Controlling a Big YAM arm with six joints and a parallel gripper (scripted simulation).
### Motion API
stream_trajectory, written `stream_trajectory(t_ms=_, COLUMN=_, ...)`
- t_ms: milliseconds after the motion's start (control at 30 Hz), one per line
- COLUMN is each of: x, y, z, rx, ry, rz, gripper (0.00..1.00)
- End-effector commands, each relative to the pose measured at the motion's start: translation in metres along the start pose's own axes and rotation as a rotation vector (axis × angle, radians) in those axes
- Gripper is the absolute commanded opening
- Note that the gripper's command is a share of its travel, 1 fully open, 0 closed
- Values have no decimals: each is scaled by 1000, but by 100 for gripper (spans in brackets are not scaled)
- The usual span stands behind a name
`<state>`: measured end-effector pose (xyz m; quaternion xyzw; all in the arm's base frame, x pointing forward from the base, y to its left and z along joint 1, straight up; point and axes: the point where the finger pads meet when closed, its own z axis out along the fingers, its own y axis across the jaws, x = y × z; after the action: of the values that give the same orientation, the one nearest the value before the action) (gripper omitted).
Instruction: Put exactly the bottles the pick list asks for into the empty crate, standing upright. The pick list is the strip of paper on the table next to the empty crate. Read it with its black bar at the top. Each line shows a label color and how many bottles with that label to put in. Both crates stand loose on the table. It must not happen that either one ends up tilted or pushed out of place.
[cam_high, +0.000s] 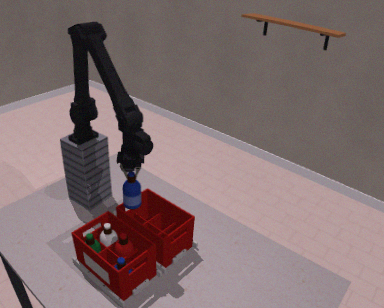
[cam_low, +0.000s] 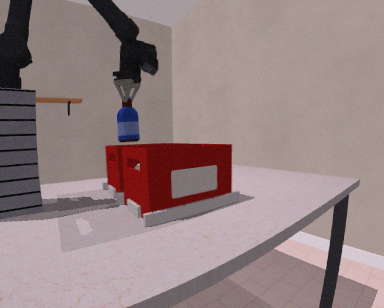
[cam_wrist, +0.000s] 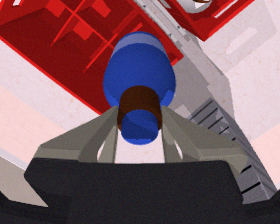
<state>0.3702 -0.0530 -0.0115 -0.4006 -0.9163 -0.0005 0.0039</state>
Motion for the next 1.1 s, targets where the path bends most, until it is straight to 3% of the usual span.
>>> stream_trajectory(t_ms=0, x=-14, y=12, z=-18, rx=-43, ry=-55, rz=14, gripper=0)
stream_trajectory(t_ms=1067, x=-18, y=8, z=-15, rx=-44, ry=-58, rz=17, gripper=0)
